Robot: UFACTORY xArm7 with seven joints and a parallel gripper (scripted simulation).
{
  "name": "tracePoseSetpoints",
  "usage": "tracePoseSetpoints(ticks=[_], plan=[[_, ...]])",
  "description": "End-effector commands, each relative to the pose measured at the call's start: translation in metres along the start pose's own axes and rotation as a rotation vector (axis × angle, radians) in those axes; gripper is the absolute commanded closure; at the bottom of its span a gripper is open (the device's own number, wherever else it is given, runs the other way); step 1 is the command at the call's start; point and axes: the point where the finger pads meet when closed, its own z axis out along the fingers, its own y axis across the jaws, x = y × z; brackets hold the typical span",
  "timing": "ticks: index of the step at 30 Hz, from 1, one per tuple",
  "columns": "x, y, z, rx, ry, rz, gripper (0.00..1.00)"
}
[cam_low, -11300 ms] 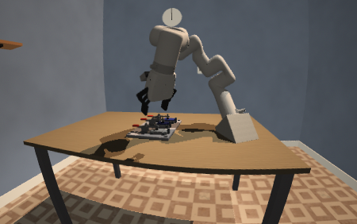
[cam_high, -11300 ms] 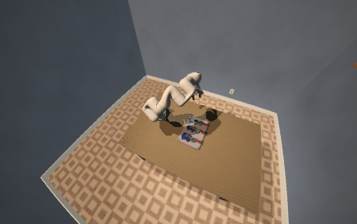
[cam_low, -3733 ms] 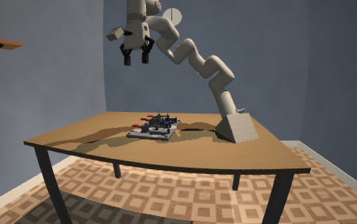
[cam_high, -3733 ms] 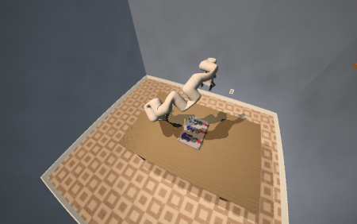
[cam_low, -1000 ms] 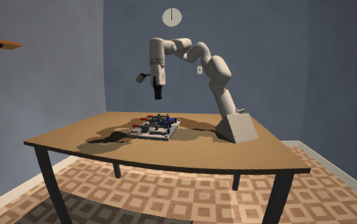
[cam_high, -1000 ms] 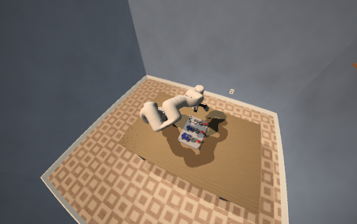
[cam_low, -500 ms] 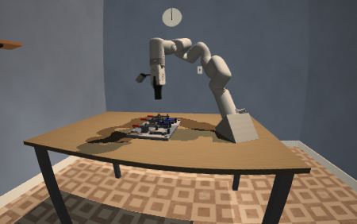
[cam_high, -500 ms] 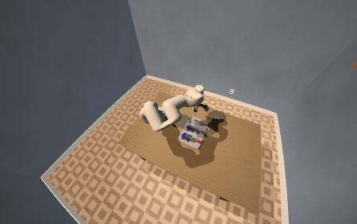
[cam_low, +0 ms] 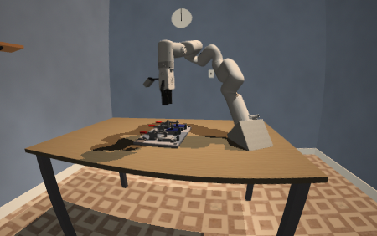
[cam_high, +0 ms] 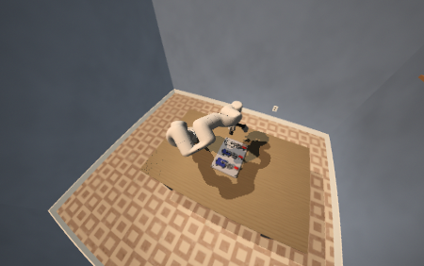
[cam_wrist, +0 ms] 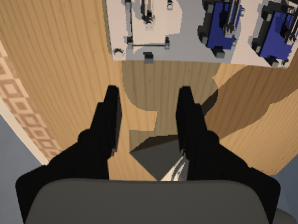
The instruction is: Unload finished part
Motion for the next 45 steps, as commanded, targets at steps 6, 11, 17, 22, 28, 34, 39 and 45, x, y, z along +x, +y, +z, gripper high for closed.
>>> tracePoseSetpoints(ticks=[6, 11, 17, 22, 28, 34, 39, 45], plan=[[0.0005, -0.0009, -0.0019, 0.003, 0.003, 0.0, 0.0], [0.0005, -0.0009, -0.0019, 0.003, 0.003, 0.0, 0.0], [0.0005, -0.0009, -0.0019, 0.003, 0.003, 0.0, 0.0], [0.0005, -0.0009, -0.0019, 0.003, 0.003, 0.0, 0.0], [0.0005, -0.0009, -0.0019, 0.003, 0.003, 0.0, 0.0], [0.0005, -0.0009, -0.0019, 0.003, 0.003, 0.0, 0.0], [0.0005, -0.0009, -0.0019, 0.003, 0.003, 0.0, 0.0], [0.0005, -0.0009, -0.0019, 0.003, 0.003, 0.0, 0.53]])
